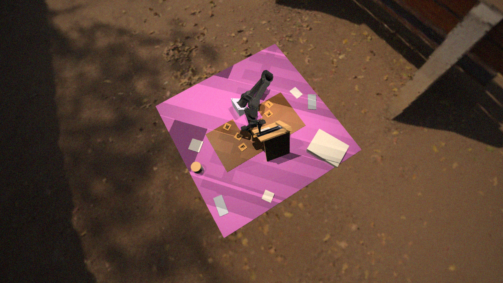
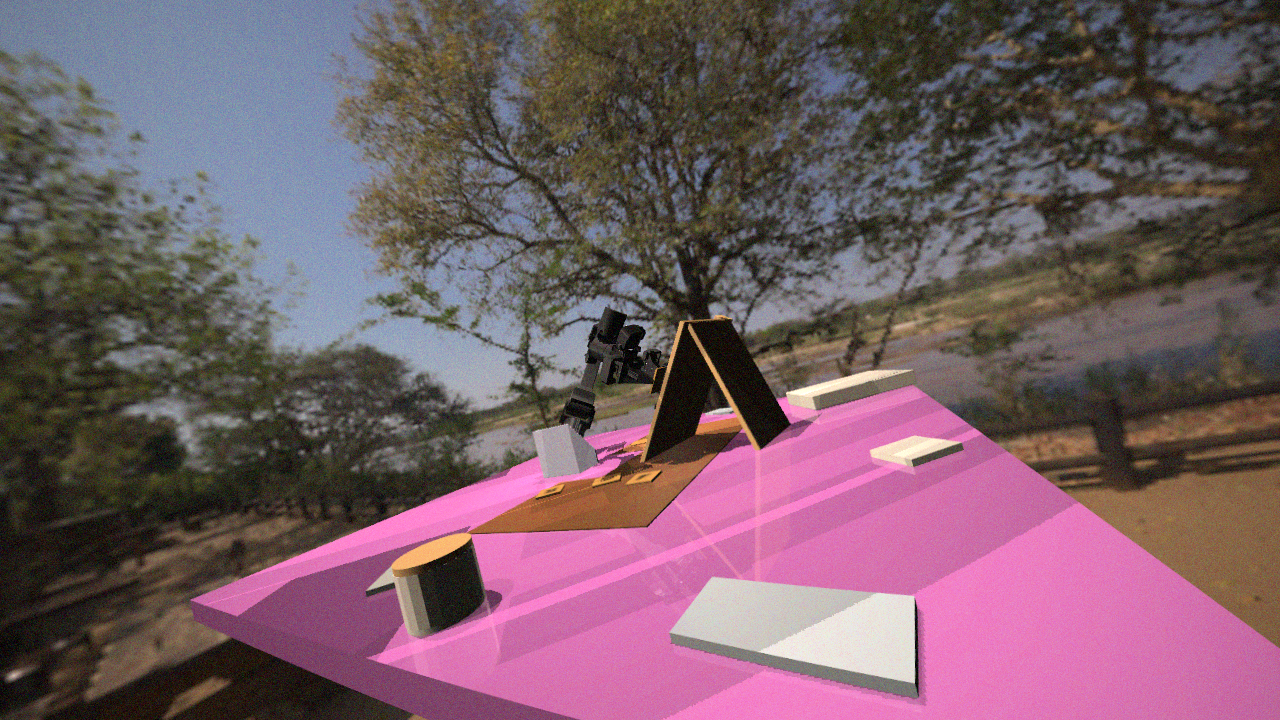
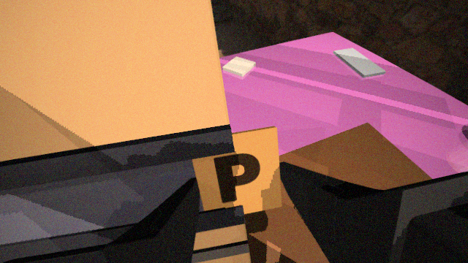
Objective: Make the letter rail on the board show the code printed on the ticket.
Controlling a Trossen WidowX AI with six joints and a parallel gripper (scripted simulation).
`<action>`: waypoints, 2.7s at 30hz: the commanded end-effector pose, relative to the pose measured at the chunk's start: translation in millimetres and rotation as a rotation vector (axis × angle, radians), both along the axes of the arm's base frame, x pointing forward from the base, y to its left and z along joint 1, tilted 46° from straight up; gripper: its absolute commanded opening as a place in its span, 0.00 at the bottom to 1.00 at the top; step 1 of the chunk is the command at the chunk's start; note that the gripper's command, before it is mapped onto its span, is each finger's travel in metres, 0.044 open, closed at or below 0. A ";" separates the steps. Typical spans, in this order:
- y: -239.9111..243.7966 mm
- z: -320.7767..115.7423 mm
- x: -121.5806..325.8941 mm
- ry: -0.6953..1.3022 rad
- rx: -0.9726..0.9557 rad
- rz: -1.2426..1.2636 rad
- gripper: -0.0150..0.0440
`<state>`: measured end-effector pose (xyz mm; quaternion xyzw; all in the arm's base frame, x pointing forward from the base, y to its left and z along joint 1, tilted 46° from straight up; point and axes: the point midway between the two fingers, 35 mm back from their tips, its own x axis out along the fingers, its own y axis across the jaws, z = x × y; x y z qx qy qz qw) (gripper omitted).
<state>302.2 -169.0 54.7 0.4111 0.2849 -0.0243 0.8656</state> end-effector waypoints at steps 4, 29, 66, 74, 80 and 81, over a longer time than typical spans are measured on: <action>2.1 3.2 0.8 0.001 -0.001 -0.003 0.25; 10.4 12.0 4.3 0.001 0.000 -0.003 0.25; 24.4 26.3 10.3 0.001 0.001 -0.003 0.25; 28.1 30.4 11.8 0.001 0.001 -0.003 0.25; 30.9 33.5 13.1 0.000 0.001 -0.003 0.25; 31.4 34.0 13.3 0.000 0.002 -0.003 0.25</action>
